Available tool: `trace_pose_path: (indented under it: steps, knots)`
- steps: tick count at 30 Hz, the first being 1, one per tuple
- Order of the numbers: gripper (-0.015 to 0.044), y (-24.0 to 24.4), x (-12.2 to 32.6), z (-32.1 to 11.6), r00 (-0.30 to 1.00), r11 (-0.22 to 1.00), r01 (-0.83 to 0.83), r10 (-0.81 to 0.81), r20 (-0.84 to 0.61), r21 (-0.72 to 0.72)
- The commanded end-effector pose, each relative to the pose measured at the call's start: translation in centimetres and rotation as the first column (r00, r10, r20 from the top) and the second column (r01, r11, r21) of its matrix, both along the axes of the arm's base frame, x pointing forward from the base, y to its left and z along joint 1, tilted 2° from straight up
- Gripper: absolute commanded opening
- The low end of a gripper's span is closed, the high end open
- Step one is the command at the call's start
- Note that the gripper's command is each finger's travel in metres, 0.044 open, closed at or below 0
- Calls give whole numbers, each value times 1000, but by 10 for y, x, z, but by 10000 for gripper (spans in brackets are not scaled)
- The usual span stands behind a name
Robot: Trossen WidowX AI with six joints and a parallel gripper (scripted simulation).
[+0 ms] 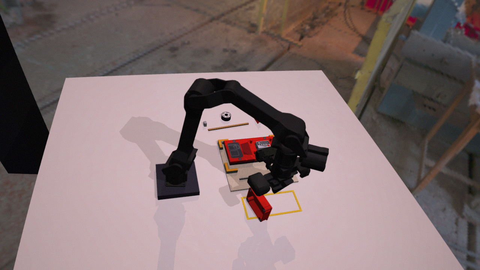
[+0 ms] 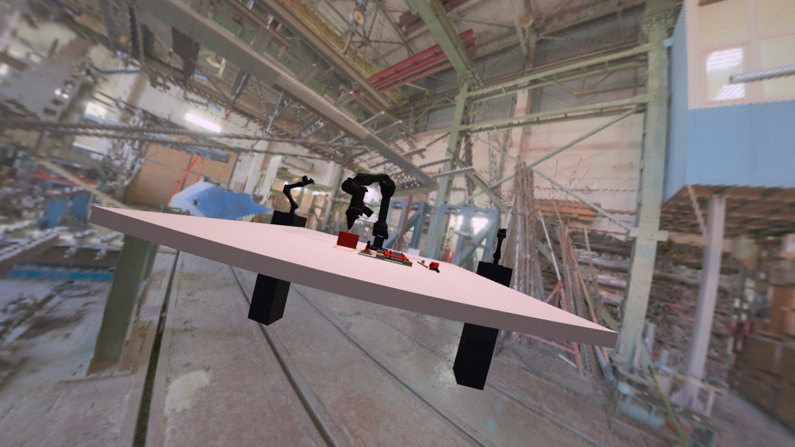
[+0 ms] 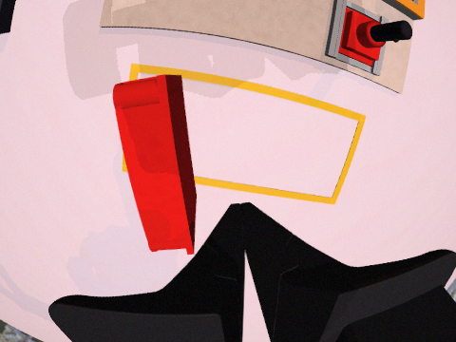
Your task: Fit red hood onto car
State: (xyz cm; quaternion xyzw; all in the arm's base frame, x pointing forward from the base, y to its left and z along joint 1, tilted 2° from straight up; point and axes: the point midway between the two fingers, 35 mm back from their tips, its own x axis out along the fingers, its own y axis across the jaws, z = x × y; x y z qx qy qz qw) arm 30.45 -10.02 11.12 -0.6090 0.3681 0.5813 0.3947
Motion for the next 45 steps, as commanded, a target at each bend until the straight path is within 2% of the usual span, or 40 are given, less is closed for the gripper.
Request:
trace_pose_path:
  steps: [1,6,45]
  knots:
    - [0,2,0,-18,1000,1000,3,-3,-10,9]
    - [0,3,-1,-34,1000,1000,3,-3,-11,9]
    - [0,-14,-29,-35,1000,1000,3,-3,-13,7]
